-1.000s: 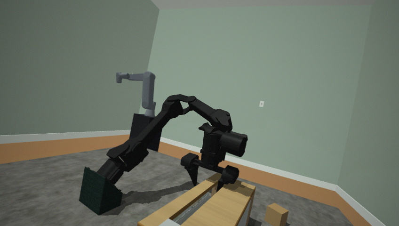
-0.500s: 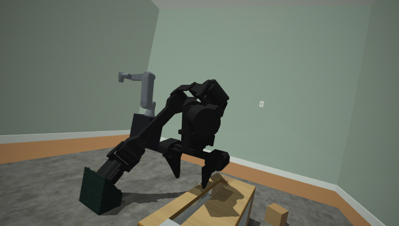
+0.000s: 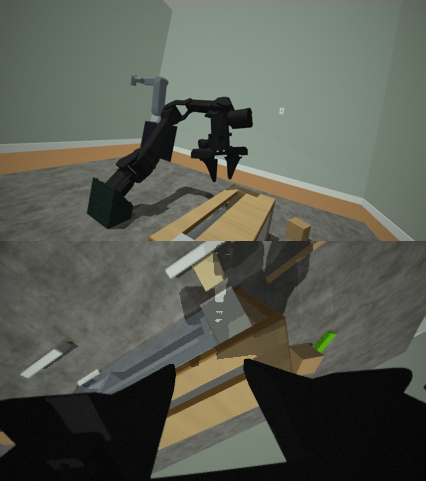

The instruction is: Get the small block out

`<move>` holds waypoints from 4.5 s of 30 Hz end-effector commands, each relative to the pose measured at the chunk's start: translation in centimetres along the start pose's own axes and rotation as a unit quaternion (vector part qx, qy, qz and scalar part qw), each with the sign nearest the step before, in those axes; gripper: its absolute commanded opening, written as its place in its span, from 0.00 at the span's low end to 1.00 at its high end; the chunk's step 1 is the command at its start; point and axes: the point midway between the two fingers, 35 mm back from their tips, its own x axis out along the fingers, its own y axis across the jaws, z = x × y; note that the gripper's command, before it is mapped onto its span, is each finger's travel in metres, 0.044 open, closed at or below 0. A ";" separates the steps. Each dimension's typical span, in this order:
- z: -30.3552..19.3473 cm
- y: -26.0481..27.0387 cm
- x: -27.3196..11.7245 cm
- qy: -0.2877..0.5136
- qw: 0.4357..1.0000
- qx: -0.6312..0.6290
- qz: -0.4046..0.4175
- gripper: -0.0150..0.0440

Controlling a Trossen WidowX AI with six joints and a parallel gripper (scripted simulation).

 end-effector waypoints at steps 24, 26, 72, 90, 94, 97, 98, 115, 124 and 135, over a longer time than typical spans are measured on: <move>6.7 -2.1 7.6 0.066 0.970 -0.233 -0.034 0.74; 6.8 -2.1 7.9 0.066 0.970 -0.233 -0.034 0.74; 8.2 -1.6 13.2 0.066 0.970 -0.232 -0.036 0.43; 6.6 -2.2 7.2 0.066 0.970 -0.233 -0.036 0.25; 6.4 -1.8 7.1 0.059 0.984 -0.162 -0.035 0.25; 6.2 -1.5 7.0 0.052 0.993 -0.098 -0.034 0.25; 6.1 -1.4 7.0 0.050 0.995 -0.076 -0.033 0.25; 5.3 0.3 6.2 0.020 0.956 0.292 -0.024 0.25; 5.0 1.1 5.7 0.007 0.880 0.475 -0.017 0.25; 4.6 2.0 5.1 -0.008 0.738 0.675 -0.008 0.25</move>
